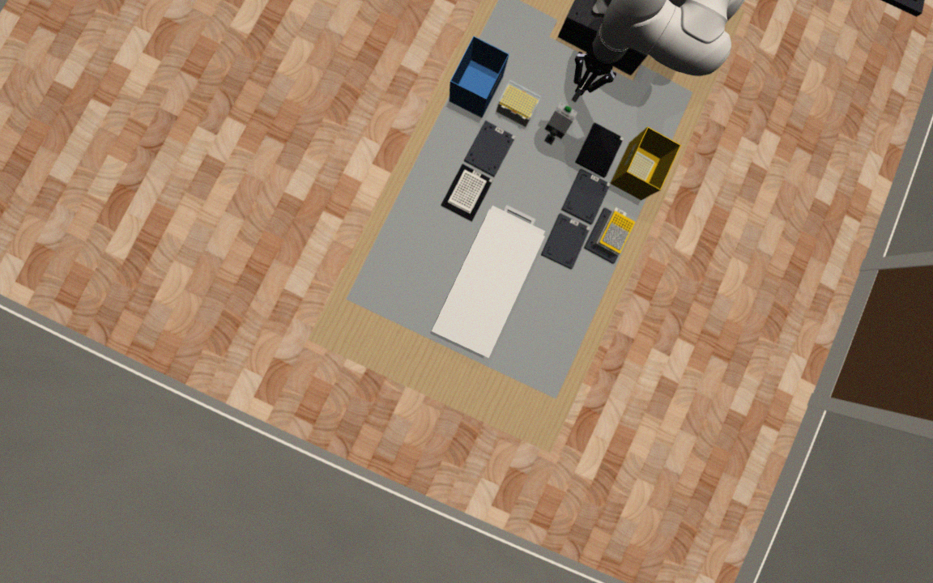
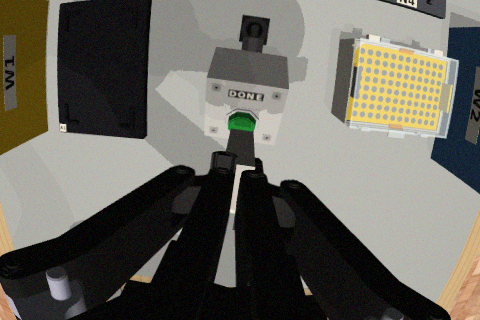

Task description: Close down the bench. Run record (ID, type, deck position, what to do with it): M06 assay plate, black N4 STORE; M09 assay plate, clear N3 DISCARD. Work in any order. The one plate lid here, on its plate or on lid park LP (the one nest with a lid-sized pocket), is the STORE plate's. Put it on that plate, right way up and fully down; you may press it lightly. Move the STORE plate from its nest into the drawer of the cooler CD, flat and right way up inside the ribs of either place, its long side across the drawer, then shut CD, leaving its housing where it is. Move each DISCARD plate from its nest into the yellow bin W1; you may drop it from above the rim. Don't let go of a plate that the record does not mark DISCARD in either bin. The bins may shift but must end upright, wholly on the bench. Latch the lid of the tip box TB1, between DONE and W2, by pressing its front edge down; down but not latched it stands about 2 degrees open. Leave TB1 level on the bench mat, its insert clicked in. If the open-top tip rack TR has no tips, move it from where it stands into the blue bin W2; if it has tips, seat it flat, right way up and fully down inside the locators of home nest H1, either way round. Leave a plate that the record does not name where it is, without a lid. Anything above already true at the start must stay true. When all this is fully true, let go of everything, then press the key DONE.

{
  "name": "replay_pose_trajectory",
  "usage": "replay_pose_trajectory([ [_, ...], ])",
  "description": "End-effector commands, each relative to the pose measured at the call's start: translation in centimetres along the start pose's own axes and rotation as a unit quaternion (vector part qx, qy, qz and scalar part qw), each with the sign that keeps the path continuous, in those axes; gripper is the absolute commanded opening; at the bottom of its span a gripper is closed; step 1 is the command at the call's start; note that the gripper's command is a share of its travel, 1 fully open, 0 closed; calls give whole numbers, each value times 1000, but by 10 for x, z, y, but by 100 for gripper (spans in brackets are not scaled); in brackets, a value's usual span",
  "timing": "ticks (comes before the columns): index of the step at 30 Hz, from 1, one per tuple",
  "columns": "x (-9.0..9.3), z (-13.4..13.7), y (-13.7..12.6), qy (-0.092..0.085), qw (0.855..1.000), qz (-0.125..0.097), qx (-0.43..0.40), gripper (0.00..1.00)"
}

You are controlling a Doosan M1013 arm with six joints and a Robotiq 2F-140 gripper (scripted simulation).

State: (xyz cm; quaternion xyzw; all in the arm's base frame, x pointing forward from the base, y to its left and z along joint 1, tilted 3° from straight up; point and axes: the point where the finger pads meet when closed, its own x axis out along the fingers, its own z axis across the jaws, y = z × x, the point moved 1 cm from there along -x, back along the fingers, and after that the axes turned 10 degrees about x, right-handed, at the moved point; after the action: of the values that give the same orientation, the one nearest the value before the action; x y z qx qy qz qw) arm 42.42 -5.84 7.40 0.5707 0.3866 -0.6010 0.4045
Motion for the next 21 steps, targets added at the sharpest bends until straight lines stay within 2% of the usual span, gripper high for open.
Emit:
replay_pose_trajectory([
  [1,8,0,0,0,1000,0,0,0],
  [14,43,0,0,0,1000,0,0,0],
  [21,50,0,0,0,1000,0,0,0],
])
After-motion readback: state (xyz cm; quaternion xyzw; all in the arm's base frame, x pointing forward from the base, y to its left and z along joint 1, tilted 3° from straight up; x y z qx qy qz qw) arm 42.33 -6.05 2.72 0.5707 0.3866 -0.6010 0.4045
